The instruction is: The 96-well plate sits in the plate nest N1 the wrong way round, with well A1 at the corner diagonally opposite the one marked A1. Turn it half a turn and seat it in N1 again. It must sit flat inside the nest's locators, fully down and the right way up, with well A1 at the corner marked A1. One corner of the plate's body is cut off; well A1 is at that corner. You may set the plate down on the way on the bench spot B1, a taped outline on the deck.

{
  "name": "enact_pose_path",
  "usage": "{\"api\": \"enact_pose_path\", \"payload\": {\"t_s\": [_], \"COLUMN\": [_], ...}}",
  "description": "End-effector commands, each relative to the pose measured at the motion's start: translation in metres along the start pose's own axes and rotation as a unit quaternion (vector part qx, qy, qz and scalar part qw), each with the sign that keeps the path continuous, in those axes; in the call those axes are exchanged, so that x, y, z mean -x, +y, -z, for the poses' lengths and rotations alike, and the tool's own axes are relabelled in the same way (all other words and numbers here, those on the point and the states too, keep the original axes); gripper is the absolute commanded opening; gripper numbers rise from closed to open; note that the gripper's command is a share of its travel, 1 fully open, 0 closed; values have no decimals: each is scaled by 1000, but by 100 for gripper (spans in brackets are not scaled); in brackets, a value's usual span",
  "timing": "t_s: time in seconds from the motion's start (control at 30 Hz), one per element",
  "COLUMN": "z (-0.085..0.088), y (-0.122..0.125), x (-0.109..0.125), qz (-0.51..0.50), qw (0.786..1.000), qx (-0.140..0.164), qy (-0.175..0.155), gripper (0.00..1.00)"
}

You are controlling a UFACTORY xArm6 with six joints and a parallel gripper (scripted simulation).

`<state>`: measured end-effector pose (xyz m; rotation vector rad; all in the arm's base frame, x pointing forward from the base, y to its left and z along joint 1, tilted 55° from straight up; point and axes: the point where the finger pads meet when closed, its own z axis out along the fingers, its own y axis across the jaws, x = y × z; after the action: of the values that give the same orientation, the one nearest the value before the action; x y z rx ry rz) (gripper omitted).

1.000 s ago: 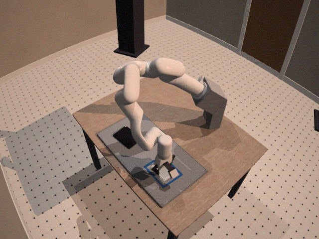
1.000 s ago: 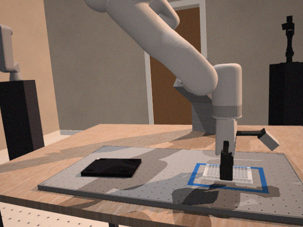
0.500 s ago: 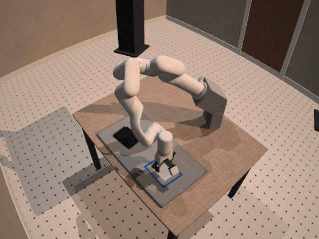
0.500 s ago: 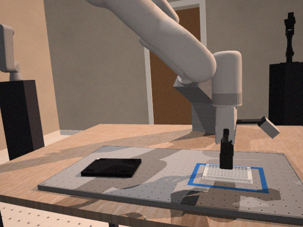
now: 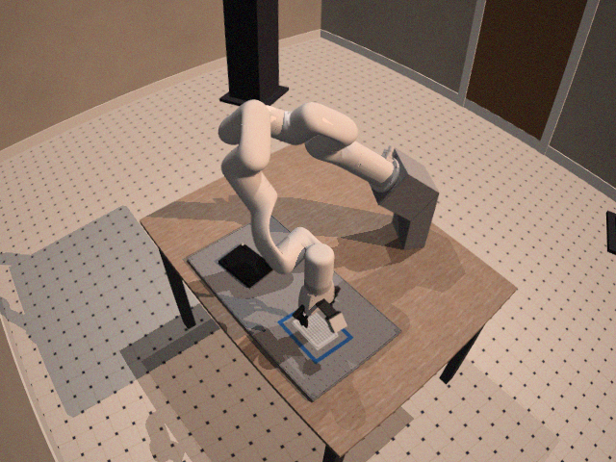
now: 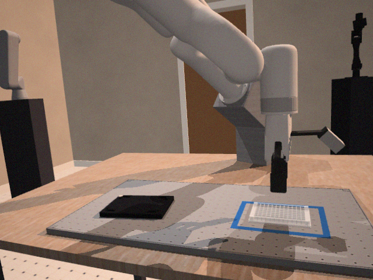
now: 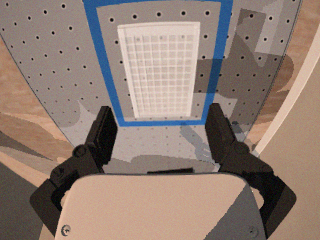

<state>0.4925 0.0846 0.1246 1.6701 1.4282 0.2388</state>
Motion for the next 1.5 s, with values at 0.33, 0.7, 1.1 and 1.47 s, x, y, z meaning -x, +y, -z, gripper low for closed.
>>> {"api": "enact_pose_path", "payload": {"t_s": [0.33,0.7,1.1,1.47], "z": [24,24,24,24], "y": [1,1,1,1], "x": [-1,-1,-1,-1], "qz": [0,0,99,279], "qw": [1000,1000,995,960], "qx": [1,1,1,1], "qy": [1,1,1,1], "gripper": [100,100,100,100]}}
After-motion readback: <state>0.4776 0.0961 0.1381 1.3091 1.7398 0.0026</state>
